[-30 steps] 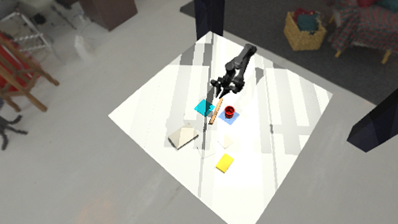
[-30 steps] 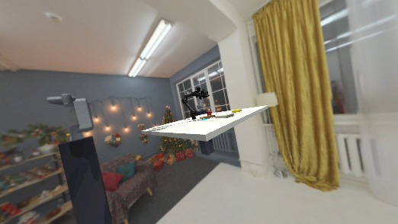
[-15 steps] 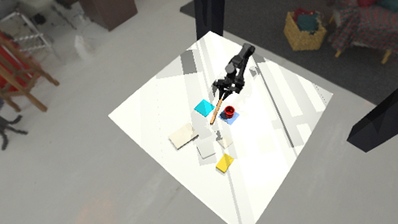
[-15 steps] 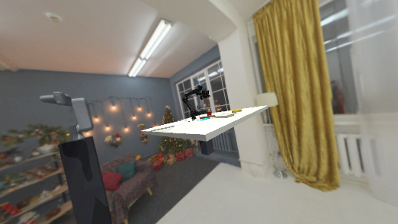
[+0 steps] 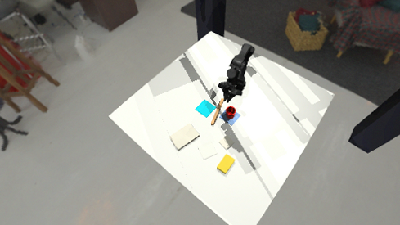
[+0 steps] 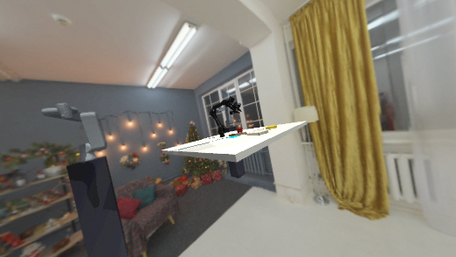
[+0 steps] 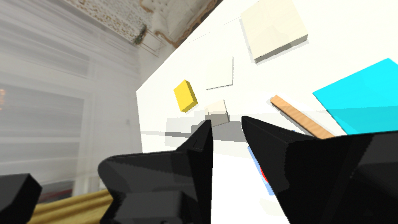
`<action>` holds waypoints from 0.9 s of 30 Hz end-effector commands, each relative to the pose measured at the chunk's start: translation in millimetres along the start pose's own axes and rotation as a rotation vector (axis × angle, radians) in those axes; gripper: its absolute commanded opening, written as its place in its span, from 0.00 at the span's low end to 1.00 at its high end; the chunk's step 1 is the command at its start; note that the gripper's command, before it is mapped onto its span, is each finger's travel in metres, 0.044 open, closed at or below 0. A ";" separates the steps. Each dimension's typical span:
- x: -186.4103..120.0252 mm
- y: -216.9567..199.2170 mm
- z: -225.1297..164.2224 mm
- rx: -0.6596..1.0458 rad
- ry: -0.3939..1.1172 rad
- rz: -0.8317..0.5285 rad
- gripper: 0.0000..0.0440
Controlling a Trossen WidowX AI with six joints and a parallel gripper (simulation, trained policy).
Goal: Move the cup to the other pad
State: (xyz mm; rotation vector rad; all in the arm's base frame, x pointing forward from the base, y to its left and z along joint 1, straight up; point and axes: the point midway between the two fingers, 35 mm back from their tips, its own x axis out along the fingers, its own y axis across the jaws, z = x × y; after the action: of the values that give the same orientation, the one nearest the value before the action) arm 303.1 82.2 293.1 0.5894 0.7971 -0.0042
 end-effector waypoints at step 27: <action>18.4 -22.1 -47.7 0.239 0.334 -0.350 0.31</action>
State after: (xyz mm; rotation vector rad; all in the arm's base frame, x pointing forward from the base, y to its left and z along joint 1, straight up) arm 281.2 93.8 251.8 0.6876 1.1874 -0.2864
